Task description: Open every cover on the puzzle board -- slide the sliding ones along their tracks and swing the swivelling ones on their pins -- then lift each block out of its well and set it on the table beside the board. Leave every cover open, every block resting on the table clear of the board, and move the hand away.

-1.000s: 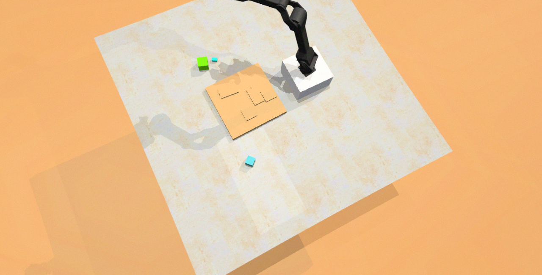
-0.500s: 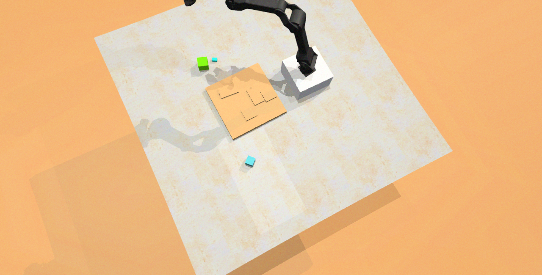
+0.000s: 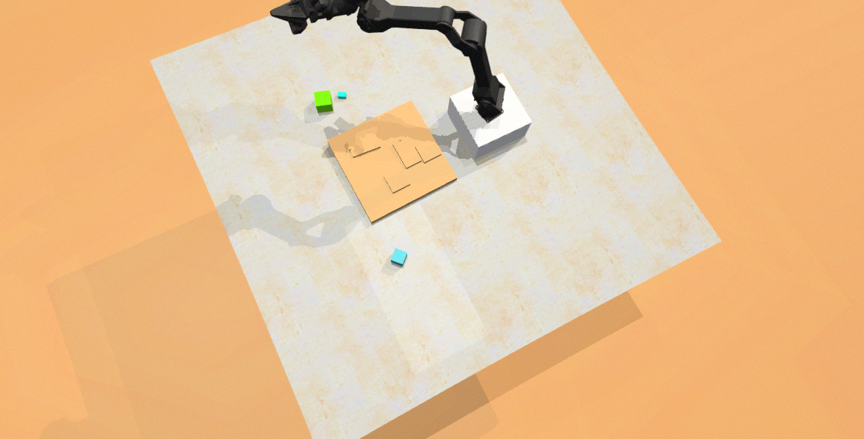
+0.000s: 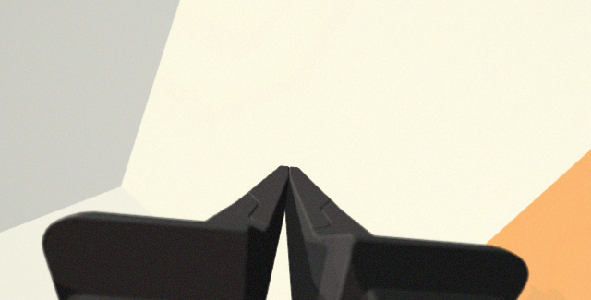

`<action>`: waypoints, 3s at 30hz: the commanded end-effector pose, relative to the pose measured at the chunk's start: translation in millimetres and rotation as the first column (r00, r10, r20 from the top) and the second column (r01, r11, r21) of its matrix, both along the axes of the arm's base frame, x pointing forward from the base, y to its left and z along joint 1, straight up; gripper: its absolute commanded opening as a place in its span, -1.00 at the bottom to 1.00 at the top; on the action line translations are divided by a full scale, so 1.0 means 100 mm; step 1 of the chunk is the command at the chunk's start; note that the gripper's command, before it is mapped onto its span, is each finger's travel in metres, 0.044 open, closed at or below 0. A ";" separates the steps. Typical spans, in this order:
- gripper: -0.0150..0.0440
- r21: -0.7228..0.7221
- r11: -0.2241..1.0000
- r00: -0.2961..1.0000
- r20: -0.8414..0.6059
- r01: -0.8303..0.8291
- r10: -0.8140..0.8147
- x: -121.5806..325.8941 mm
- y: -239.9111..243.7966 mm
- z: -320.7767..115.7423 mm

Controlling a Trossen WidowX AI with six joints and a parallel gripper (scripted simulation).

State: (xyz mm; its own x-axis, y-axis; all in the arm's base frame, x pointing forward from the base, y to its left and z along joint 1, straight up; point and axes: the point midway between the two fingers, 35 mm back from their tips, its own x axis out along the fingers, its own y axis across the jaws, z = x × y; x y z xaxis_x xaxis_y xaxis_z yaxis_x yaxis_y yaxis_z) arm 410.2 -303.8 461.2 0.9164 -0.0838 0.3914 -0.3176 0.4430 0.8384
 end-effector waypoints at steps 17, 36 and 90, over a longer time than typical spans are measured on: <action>-0.49 0.042 0.999 0.969 -0.246 0.030 -0.019 0.52 0.33 -0.80; -0.49 0.014 1.000 0.864 -0.503 0.013 -0.004 0.80 0.81 -1.63; -0.49 -0.133 0.881 0.187 -0.981 -0.454 -0.052 0.16 2.47 -3.72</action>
State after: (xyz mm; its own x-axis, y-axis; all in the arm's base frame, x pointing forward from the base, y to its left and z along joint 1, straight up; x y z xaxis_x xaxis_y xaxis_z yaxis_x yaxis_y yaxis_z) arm 438.2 -67.5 101.9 0.6040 0.0579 -0.7949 0.4819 0.7679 0.4221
